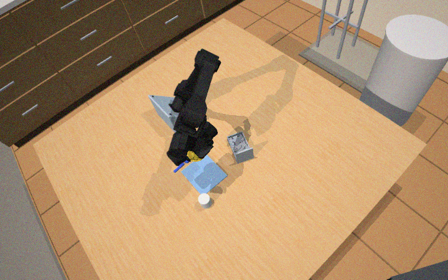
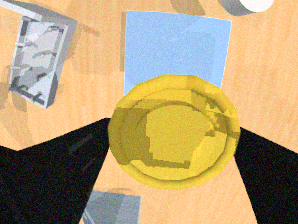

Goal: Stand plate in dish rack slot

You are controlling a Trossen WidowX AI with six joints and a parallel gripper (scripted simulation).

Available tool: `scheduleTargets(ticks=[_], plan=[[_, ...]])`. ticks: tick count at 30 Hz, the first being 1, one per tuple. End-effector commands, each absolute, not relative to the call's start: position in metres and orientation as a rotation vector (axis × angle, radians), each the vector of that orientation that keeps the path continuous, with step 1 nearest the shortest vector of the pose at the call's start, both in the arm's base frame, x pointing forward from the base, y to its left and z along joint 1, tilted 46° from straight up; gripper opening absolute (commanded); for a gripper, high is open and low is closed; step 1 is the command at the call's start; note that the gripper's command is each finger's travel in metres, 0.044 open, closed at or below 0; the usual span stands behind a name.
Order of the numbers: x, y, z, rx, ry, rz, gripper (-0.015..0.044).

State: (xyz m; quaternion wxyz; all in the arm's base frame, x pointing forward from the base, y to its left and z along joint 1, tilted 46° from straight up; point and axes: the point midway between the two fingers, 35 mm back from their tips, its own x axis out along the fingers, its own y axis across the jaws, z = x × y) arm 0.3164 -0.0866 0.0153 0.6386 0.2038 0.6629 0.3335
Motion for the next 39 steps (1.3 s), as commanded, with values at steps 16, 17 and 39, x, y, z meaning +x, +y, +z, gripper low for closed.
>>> scheduleTargets(ticks=[16, 17, 39], plan=[[0.317, -0.094, 0.063, 0.616, 1.600, 0.581, 0.0000], [0.316, -0.091, 0.067, 0.641, 1.612, 0.552, 0.0000], [0.288, -0.035, 0.133, 1.176, 1.762, -0.119, 0.0000]])
